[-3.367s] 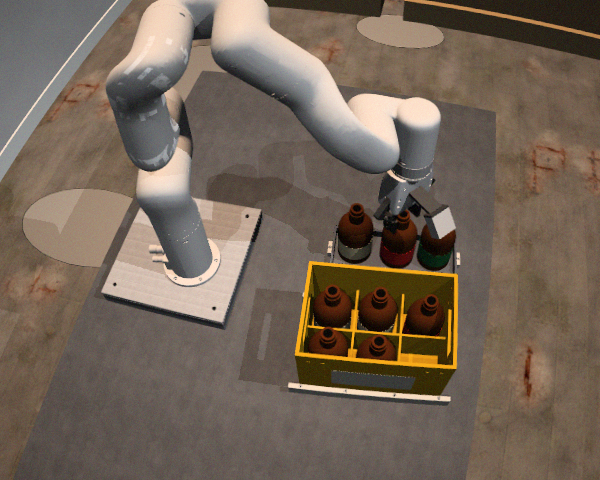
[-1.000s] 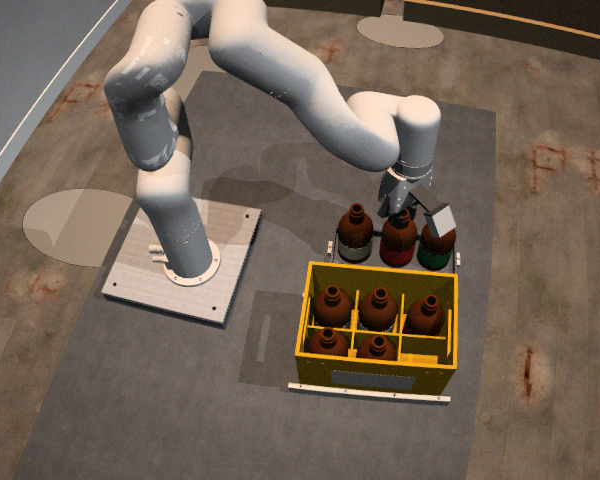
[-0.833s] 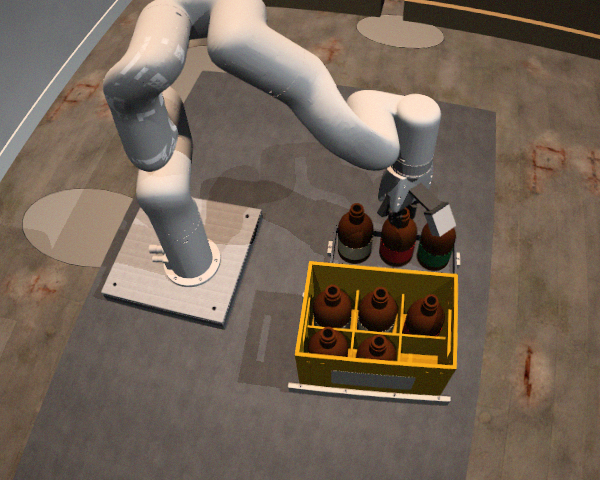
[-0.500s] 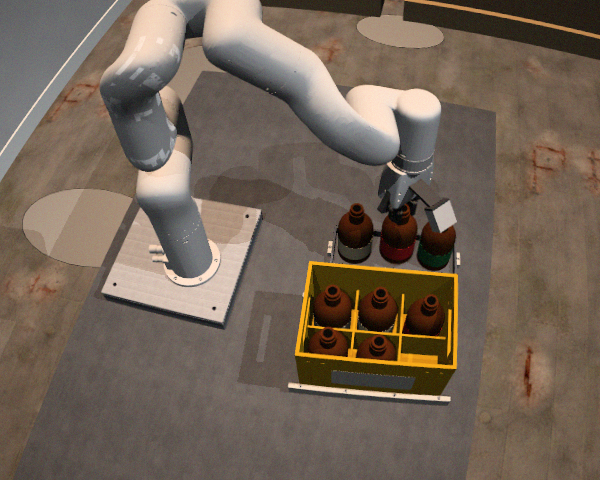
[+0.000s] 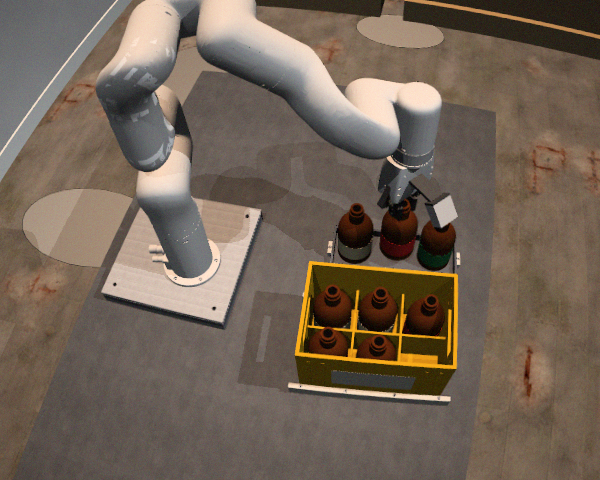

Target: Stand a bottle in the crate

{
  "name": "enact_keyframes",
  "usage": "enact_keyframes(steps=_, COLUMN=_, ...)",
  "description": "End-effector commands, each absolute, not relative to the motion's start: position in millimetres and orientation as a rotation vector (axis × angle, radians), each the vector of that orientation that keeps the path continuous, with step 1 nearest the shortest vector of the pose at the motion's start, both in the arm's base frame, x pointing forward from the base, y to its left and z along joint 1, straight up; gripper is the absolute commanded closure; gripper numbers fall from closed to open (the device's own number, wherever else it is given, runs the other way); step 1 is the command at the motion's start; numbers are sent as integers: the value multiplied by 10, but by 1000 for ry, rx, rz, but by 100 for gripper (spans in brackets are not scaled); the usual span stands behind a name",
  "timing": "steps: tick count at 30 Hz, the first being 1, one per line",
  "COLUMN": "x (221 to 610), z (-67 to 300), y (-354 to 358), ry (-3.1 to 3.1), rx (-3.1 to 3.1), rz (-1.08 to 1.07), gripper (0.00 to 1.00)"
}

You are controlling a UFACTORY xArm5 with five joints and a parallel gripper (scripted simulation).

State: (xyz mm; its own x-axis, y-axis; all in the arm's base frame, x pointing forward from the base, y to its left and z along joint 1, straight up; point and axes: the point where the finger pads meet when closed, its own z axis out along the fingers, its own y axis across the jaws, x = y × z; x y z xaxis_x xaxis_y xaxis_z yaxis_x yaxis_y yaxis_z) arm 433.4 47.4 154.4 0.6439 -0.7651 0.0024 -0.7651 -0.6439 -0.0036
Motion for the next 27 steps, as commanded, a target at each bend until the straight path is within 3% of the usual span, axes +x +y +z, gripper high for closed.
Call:
enact_keyframes(steps=1, x=4342, z=1600, y=477, ry=1324, rx=-2844, rz=-11, gripper=100)
enact_keyframes(steps=27, x=4339, z=1627, y=478, ry=1324, rx=-2844, rz=-11, gripper=100)
